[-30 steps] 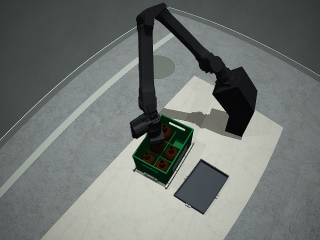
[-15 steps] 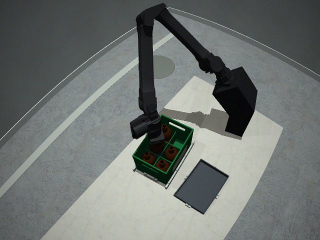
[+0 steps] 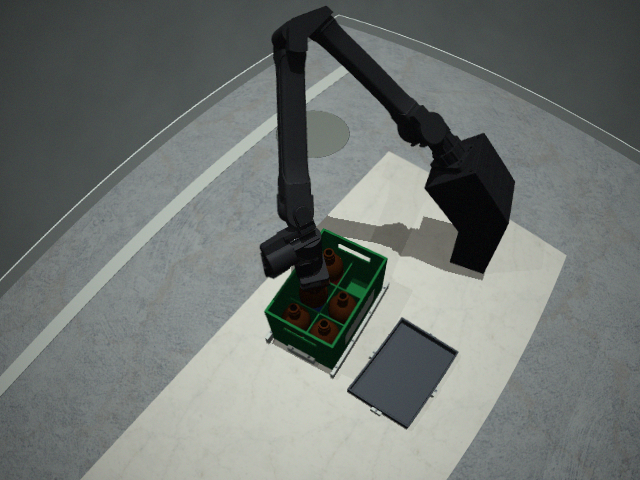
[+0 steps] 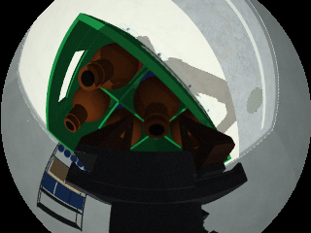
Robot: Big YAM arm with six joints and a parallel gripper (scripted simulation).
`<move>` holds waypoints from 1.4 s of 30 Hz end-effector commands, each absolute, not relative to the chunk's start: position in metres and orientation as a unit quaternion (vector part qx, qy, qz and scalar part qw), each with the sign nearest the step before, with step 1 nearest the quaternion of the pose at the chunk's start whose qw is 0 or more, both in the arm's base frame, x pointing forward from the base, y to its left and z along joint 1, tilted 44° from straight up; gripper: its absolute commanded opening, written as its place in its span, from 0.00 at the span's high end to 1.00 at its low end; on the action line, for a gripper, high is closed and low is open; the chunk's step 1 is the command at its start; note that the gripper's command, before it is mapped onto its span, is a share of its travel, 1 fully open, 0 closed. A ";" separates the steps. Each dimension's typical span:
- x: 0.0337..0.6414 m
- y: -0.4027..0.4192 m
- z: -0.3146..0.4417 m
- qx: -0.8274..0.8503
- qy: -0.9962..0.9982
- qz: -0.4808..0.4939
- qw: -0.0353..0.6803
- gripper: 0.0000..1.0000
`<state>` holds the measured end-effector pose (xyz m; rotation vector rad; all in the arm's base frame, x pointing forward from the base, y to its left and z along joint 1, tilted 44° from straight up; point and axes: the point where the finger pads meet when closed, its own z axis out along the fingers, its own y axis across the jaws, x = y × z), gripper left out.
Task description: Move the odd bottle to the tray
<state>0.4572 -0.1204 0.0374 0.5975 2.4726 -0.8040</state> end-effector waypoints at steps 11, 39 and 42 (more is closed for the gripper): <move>0.461 -0.124 0.039 0.217 0.901 -0.292 0.237 0.39; 0.461 -0.124 0.039 0.216 0.900 -0.293 0.237 1.00; 0.461 -0.124 0.039 0.216 0.900 -0.293 0.238 1.00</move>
